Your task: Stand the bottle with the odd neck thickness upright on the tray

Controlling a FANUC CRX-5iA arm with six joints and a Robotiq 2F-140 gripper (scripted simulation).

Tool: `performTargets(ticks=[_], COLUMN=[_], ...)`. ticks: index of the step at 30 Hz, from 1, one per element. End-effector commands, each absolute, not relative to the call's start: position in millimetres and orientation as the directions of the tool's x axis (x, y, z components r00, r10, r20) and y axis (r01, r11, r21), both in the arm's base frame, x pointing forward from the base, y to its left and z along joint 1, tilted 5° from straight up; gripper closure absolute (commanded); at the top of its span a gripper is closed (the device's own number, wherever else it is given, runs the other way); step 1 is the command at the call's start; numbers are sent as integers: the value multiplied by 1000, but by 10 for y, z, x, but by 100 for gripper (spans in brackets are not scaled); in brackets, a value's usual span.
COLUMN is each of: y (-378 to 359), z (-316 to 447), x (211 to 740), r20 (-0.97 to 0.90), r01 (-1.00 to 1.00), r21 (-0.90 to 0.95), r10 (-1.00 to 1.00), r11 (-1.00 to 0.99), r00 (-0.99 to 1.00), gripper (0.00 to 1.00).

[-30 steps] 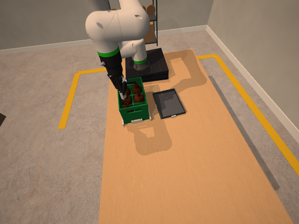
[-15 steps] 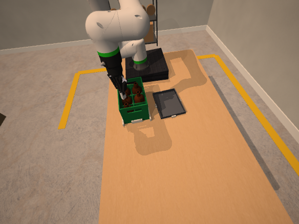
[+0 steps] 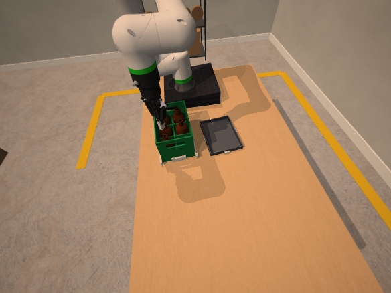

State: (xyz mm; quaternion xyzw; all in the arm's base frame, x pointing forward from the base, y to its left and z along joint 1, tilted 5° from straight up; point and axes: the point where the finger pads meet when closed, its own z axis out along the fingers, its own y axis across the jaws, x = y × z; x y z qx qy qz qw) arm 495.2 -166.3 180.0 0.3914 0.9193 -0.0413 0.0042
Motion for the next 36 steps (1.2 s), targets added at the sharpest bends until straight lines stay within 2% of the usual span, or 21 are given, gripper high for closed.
performTargets(ticks=[1, 8, 13, 14, 36], y=[-1326, -840, -798, -798, -798], z=[1783, 1743, 1739, 1739, 1739], x=[4966, 4938, 4933, 4933, 4933], r20=[-42, -42, -42, -42, -42], r01=[720, 720, 720, 720, 720], r21=[-72, -72, -72, -72, -72], r10=[719, 719, 719, 719, 719], r11=[691, 691, 691, 691, 691], r00=[-694, -694, -694, -694, -694], gripper=[90, 90, 90, 56, 56])
